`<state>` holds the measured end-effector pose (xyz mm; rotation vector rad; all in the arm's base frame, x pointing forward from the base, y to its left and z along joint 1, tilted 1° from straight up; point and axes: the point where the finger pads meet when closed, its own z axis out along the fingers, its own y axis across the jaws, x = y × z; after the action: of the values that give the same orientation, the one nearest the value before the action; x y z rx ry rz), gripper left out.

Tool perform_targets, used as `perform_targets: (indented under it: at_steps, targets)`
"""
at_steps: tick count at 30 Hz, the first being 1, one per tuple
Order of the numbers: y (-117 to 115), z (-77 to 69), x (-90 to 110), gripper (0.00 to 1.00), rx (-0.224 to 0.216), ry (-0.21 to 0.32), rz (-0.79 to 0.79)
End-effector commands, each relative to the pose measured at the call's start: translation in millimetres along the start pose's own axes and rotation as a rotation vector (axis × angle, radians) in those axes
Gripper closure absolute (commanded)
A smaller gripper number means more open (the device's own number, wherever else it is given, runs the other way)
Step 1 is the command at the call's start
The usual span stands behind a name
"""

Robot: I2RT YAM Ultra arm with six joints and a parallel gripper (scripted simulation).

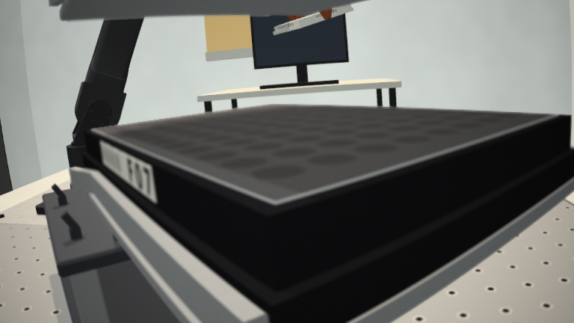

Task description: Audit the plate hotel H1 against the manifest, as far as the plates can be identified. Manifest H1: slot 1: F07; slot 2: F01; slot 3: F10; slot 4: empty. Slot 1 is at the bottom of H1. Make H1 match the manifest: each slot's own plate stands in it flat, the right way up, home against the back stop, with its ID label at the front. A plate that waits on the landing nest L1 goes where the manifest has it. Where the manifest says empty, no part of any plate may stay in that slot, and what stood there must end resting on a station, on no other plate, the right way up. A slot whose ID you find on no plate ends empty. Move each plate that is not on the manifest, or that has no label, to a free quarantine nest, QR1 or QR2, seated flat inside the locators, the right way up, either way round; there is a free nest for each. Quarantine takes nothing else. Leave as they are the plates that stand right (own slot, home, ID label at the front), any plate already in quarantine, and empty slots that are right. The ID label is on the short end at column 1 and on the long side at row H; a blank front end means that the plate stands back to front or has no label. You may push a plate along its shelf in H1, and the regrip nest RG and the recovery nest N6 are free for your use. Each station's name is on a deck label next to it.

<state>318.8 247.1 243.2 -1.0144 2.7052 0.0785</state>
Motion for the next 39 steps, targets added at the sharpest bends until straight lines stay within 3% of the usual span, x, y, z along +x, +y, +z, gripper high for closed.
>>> perform_targets:
  at_steps: [1,17,39]
  targets:
    - [15,-12.8,-4,0.14,-0.03,0.246,-0.099]
    - [61,-14.5,-1,0.14,-0.07,0.233,-0.421]
    - [128,-16.9,3,0.14,-0.073,0.246,-0.432]
